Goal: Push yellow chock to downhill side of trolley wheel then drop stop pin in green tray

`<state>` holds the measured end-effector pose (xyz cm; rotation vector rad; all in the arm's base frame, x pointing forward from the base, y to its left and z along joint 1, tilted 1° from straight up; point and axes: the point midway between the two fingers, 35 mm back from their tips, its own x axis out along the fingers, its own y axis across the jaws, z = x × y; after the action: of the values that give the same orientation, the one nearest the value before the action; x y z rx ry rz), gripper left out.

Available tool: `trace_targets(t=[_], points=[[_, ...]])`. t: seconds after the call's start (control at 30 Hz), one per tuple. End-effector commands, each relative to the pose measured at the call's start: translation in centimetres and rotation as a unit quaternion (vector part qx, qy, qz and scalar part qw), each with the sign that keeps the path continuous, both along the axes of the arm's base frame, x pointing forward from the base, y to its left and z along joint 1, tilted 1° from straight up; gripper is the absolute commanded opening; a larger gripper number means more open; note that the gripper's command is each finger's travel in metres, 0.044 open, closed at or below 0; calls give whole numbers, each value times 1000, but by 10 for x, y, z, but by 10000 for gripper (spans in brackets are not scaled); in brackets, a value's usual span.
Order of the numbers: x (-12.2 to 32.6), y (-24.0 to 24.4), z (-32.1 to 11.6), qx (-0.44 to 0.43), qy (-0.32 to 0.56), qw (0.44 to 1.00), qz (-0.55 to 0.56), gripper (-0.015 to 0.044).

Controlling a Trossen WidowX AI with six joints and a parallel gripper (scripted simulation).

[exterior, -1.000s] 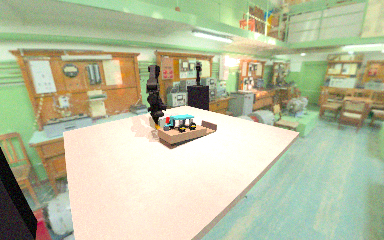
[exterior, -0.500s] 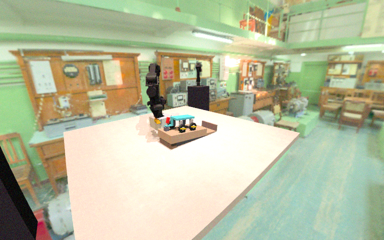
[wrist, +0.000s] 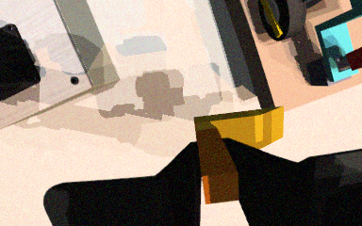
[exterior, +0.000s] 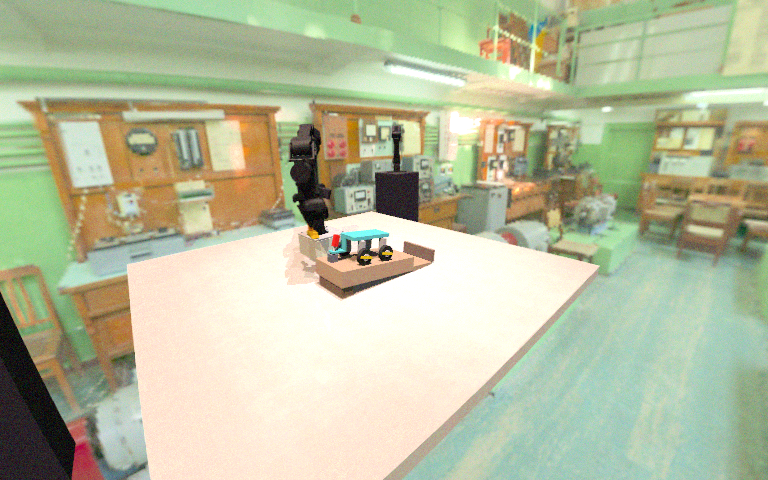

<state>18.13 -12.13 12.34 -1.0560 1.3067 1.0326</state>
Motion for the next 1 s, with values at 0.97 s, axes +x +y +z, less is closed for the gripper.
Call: trace_targets(t=[0.97], points=[[0,-1,3,2,-9,872,-490,0]])
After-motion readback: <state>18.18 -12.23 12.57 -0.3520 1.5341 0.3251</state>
